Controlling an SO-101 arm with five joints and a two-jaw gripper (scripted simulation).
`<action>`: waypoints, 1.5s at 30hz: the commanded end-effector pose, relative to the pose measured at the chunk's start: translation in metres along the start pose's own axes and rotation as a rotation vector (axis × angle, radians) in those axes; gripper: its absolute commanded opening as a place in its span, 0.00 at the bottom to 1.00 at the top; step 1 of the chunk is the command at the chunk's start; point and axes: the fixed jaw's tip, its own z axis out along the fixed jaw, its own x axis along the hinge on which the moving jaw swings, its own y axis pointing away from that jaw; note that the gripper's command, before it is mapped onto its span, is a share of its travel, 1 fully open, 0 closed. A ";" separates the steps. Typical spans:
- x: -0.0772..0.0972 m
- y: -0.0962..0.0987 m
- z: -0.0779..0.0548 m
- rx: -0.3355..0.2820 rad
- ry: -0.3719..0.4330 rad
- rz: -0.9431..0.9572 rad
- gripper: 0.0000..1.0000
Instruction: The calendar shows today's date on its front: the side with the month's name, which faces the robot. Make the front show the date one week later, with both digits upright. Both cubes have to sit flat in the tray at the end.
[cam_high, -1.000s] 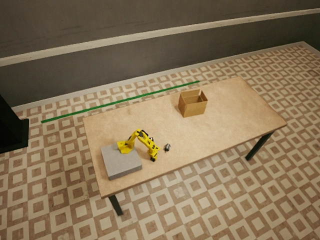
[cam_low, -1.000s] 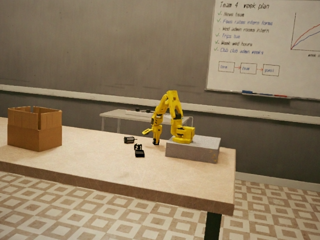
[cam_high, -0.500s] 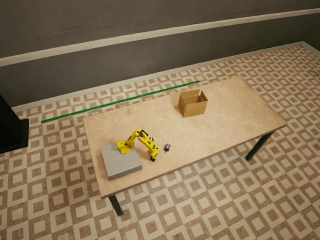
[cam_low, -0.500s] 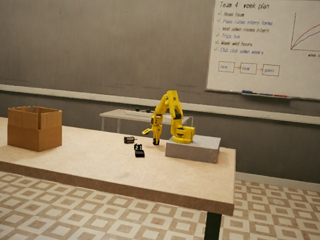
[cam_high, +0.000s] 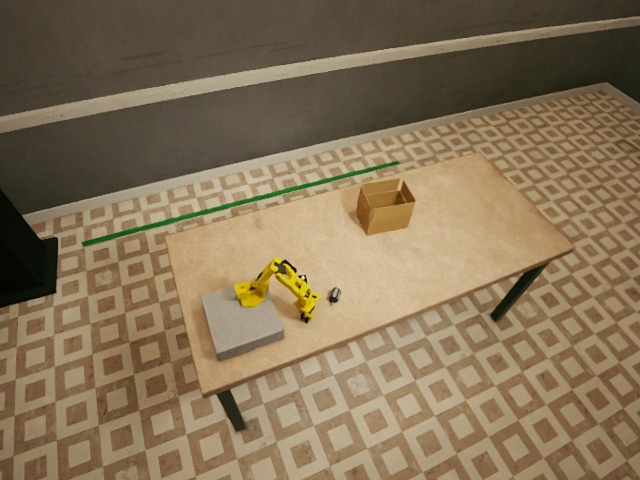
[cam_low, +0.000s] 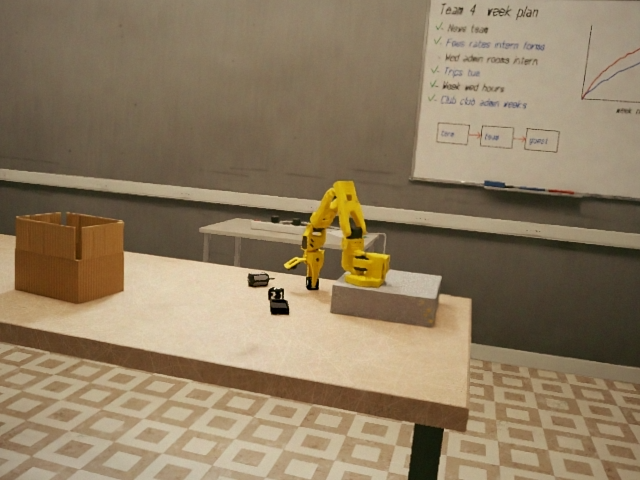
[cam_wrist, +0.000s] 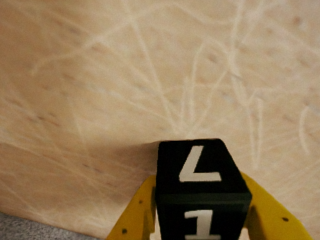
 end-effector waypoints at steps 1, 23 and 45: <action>0.002 0.003 0.002 -0.021 0.005 -0.001 0.10; 0.002 0.002 0.000 -0.021 0.005 -0.001 0.00; 0.002 0.003 -0.046 -0.021 0.005 -0.001 0.00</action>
